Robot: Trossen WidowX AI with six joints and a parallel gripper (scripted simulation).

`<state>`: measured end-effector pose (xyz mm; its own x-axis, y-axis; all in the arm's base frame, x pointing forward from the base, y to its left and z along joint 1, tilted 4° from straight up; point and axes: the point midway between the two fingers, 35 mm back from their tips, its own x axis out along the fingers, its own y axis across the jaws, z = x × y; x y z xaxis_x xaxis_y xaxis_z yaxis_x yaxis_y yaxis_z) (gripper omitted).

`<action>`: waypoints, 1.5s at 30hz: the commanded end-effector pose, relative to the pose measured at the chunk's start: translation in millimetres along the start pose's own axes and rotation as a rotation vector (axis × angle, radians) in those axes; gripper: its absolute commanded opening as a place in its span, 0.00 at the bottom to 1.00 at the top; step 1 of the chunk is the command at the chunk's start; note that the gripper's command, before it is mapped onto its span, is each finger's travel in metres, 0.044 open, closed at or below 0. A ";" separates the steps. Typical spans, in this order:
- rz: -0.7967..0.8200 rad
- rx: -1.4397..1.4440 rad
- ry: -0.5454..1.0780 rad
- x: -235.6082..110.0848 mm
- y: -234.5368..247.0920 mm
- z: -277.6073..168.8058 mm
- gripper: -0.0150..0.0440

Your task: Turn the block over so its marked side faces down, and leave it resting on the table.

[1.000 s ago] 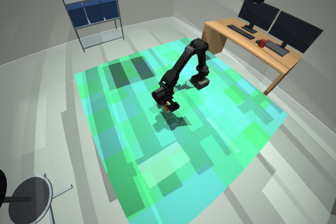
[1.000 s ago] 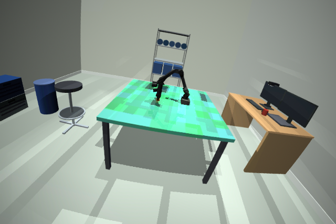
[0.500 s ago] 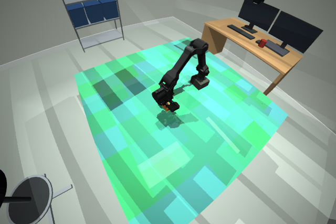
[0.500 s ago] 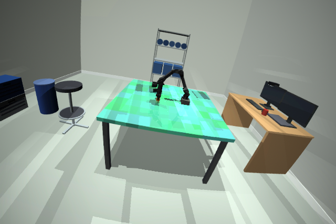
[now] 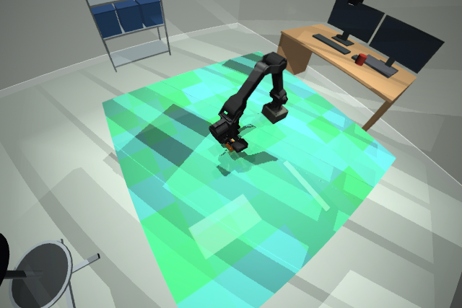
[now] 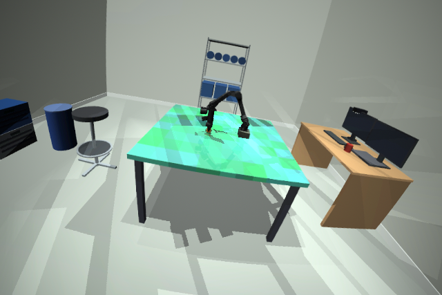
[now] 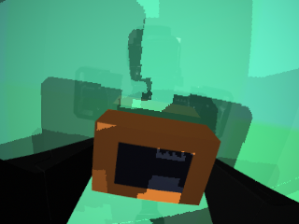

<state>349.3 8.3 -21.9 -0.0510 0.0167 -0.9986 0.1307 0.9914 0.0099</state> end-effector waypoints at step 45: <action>0.007 -0.001 -0.606 -11.0 1.2 -2.9 0.25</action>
<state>348.2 10.1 -11.0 0.5075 -0.0493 -0.8603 0.1235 0.9922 0.0160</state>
